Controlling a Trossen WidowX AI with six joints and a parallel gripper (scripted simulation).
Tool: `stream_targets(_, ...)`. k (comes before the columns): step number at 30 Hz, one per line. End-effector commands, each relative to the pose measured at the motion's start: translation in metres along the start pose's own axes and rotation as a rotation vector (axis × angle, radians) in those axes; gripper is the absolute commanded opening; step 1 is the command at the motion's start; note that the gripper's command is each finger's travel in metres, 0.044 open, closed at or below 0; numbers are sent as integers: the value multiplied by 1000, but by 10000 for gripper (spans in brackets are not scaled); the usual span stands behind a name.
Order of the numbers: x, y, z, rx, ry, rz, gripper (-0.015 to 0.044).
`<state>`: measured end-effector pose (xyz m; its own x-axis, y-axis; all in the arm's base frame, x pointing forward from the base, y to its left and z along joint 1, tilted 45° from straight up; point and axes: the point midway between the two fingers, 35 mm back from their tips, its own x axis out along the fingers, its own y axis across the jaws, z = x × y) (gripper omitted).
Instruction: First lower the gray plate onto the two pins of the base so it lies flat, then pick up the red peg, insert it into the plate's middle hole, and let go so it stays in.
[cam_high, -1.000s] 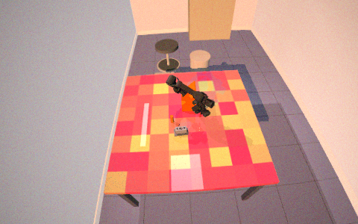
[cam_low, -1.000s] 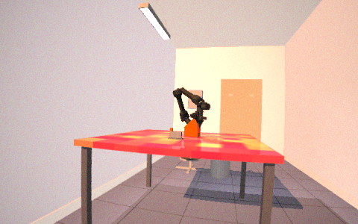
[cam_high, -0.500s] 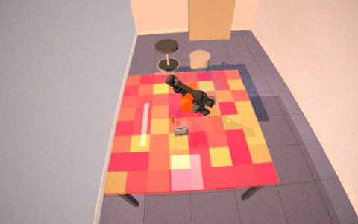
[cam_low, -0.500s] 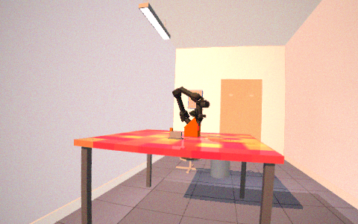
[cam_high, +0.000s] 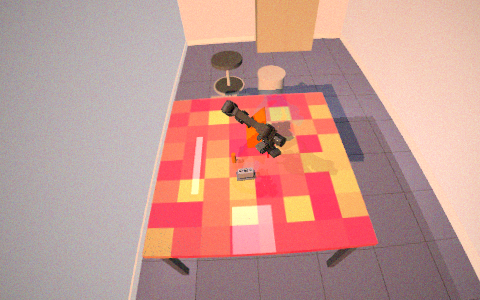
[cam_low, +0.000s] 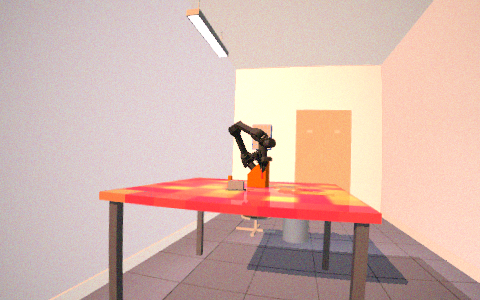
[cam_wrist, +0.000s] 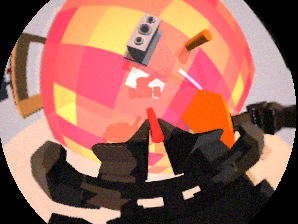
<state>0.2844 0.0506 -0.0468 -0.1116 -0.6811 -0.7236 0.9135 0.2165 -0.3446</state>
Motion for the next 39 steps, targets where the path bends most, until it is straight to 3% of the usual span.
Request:
stream_targets(1,-4,6,14,2,2,13,0)
stream_targets(39,-6,11,127,10,-12,16,0)
